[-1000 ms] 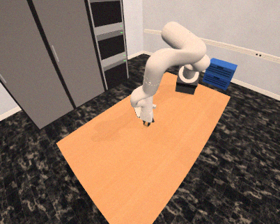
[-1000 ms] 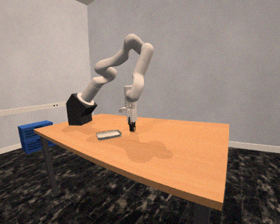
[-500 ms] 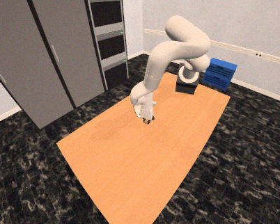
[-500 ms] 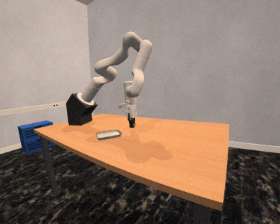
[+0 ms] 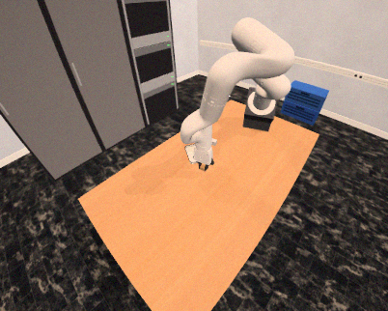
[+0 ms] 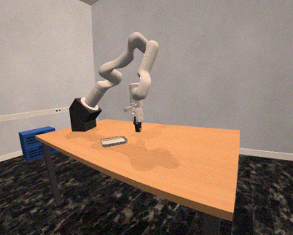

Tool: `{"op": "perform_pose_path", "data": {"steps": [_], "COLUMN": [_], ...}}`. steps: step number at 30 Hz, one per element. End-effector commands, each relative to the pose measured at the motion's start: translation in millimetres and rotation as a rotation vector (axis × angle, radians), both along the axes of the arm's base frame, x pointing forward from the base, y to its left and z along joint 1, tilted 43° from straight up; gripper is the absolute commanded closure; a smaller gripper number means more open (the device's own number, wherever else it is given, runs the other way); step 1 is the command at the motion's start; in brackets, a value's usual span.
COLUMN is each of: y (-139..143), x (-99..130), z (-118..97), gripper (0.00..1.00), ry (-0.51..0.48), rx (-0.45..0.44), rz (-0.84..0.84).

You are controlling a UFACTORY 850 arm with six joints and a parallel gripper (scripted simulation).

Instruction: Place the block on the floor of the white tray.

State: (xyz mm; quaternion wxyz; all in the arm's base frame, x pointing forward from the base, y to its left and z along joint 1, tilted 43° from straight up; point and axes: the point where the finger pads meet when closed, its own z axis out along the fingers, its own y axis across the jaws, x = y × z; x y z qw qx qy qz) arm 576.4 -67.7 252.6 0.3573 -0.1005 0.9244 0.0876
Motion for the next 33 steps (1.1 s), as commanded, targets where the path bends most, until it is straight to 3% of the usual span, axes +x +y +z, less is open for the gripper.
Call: {"op": "perform_pose_path", "data": {"steps": [1,14,23,33], "y": [-0.3,-1.6,-124.0,-128.4], "x": [0.2,-0.5,-70.1,-72.2], "z": [0.7,-0.4,-98.8,-102.3], "gripper": [1.0,1.0,1.0,1.0], "ry": [-0.001,-0.001,-0.003,-0.003], "rx": [0.0,0.0,0.002,0.002], "rz": [0.0,0.0,-0.001,-0.001]}}
